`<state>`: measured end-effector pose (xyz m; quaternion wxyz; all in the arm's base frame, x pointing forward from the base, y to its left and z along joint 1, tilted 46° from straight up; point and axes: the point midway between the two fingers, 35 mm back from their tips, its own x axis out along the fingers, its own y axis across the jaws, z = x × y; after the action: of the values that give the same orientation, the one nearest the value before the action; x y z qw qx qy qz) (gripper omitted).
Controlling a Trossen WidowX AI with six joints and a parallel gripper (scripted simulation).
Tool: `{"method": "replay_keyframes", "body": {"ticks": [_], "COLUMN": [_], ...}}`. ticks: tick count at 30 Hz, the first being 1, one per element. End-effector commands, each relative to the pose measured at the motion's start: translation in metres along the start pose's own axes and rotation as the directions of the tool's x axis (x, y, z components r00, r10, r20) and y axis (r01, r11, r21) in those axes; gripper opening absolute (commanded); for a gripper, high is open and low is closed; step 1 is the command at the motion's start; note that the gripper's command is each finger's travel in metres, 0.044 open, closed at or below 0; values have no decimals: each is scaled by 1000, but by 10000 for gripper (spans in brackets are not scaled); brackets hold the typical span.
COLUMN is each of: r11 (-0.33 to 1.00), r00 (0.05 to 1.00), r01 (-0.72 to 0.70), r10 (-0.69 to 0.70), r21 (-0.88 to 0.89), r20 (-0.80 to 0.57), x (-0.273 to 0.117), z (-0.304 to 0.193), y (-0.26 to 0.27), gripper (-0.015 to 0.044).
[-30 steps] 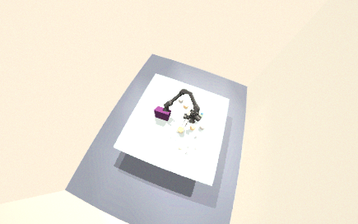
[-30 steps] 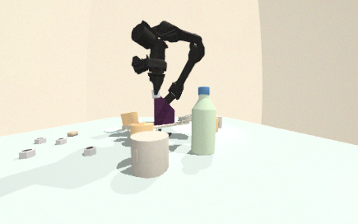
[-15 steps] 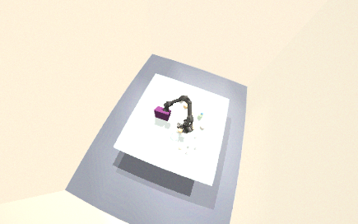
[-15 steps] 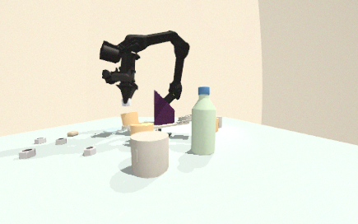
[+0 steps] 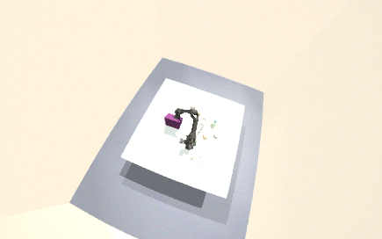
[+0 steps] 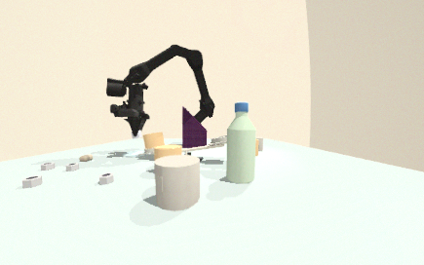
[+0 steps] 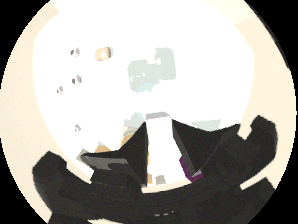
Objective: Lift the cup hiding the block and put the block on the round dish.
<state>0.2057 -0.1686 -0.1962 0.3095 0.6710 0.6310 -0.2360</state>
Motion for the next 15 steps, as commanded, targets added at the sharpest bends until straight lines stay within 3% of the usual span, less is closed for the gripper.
{"method": "replay_keyframes", "body": {"ticks": [1, 15], "r11": [1000, 1000], "r00": [1000, 1000], "r01": [0, -1], "r10": [1, 1], "r21": [-15, -15], "r20": [5, 3], "x": [5, 47], "z": [7, 7], "y": [-8, -8], "gripper": [0, 0]}}
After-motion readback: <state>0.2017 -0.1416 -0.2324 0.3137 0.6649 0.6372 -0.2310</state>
